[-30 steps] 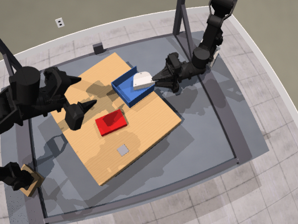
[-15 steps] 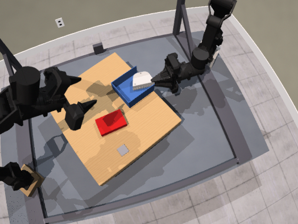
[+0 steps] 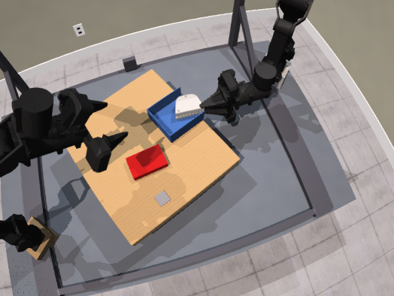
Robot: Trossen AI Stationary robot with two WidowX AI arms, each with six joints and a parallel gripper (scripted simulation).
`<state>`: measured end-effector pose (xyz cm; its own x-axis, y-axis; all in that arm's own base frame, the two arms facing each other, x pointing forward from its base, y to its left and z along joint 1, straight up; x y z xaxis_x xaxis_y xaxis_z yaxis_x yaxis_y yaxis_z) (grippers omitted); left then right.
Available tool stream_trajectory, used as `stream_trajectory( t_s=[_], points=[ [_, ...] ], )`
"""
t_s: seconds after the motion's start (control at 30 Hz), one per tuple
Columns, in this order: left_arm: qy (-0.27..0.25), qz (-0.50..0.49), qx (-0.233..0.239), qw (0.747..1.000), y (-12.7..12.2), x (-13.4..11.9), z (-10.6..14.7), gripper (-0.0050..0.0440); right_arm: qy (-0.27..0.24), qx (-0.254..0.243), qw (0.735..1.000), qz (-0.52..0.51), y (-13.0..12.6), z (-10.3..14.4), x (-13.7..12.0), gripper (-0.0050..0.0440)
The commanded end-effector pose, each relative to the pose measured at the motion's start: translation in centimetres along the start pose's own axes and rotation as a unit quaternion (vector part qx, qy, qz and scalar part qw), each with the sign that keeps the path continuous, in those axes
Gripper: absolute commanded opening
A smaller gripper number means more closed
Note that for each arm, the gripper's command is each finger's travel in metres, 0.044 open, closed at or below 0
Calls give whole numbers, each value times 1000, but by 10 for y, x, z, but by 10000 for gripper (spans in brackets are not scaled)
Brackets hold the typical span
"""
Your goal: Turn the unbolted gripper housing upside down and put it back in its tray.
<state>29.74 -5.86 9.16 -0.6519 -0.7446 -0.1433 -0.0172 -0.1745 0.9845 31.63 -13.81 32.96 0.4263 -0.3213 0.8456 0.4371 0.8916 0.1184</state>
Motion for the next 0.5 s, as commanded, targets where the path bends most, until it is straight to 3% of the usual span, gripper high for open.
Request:
stream_trajectory(
  t_s=[0.0, 0.47],
  points=[
    [2, -6, 7, 1000, 7, -2, -1, 113, -13, 0, 1000, -1, 1, 6, 6, 437],
    [2, -6, 7, 1000, 18, -5, -1, 113, -13, 0, 1000, -1, 1, 6, 6, 437]
  ],
)
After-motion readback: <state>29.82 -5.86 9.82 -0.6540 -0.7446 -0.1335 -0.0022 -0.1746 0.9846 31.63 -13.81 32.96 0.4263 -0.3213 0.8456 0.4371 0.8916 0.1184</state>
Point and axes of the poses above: on each arm, the point midway between the two fingers, 35 mm back from their tips, its own z axis back along the fingers, its own y axis across the jaws, x = y × z, the point moved 6 cm from there along z, back along the fingers, and after that the axes turned 8 degrees about -z, right-handed, at the moved point
